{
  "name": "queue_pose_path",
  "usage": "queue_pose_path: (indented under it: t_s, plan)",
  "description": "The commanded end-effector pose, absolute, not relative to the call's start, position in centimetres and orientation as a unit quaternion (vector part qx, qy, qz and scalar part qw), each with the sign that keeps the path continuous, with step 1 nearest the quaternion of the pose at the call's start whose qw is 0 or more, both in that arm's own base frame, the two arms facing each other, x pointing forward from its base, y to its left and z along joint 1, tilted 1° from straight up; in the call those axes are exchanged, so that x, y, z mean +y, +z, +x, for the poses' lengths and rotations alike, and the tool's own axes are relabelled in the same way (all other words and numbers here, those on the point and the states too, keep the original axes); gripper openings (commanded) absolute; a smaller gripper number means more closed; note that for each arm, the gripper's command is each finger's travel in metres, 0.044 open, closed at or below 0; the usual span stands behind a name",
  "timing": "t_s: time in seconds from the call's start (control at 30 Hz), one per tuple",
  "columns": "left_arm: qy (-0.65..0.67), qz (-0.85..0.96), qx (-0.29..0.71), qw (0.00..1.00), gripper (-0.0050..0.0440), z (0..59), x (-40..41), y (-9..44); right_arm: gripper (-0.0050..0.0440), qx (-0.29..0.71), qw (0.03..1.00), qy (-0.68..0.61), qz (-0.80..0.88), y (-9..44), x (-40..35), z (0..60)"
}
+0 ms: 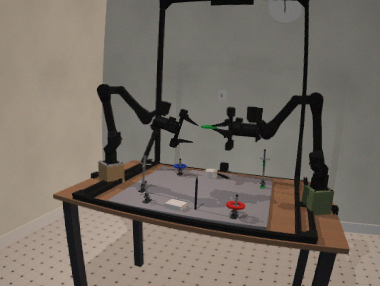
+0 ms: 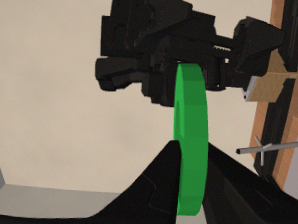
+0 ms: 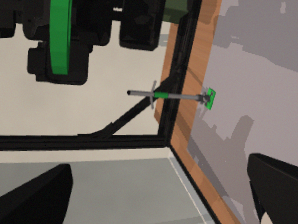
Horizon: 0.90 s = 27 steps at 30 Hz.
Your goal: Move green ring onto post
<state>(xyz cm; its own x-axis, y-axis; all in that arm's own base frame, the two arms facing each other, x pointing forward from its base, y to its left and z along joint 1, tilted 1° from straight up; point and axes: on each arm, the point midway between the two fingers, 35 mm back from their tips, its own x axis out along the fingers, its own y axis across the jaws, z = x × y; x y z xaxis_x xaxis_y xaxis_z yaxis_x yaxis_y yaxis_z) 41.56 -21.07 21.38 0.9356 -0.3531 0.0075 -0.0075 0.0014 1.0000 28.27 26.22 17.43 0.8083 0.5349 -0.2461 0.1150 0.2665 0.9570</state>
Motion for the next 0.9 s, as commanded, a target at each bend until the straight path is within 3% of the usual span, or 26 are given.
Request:
queue_pose_path:
  t_s: [0.0, 0.17, 0.87]
  plan:
    - [-0.121, 0.697, -0.131, 0.695, 0.0, 41.5, -21.0, 21.5, 0.04, 0.217, 0.724, 0.138, 0.641, 18.8, 23.9, 29.8]
    - [-0.121, 0.697, -0.131, 0.695, 0.0, 41.5, -21.0, 21.5, 0.04, 0.15, 0.691, 0.159, 0.689, 21.4, 22.1, 30.8]
    - [-0.121, 0.697, -0.131, 0.695, 0.0, 41.5, -21.0, 21.5, 0.04, 0.15, 0.691, 0.159, 0.689, 21.6, 23.1, 32.7]
